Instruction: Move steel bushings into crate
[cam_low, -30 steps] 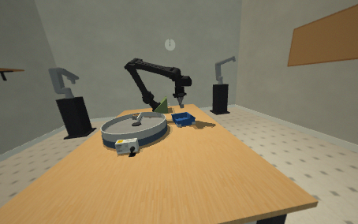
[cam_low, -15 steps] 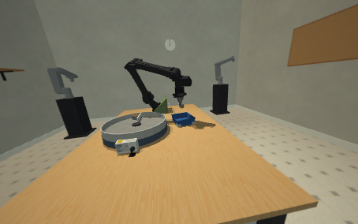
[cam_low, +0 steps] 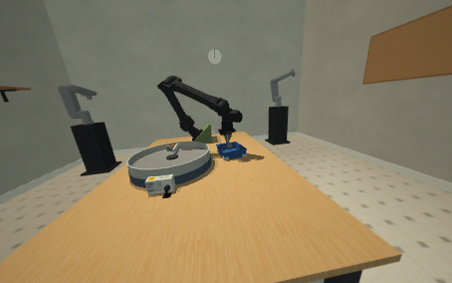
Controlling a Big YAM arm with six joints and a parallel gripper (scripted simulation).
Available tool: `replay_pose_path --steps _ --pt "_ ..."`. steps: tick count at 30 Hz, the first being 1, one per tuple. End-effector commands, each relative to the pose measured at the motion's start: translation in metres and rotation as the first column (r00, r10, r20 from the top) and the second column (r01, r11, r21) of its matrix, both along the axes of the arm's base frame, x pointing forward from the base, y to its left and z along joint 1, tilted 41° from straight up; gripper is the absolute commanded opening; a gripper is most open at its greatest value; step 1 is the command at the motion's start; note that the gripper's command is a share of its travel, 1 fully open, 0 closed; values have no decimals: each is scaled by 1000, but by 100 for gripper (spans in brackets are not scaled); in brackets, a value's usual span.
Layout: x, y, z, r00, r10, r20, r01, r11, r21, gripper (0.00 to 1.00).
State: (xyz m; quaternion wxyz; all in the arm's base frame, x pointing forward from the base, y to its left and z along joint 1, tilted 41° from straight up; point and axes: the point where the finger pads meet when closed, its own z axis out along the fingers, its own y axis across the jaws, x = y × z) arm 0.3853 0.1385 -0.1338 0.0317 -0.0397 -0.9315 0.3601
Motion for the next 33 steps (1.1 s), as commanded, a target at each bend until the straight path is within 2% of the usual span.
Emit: replay_pose_path --steps 1,6,7,9,14,33 --pt "31 36 19 995 50 84 -56 996 65 0" --pt "35 24 19 996 23 83 -29 998 64 0" --pt "29 19 6 998 22 57 -25 999 48 0" --pt "16 14 1 999 30 30 -31 999 32 0" --pt "19 17 12 999 31 45 -33 999 41 0" --pt "18 16 10 999 31 41 -33 999 38 0"
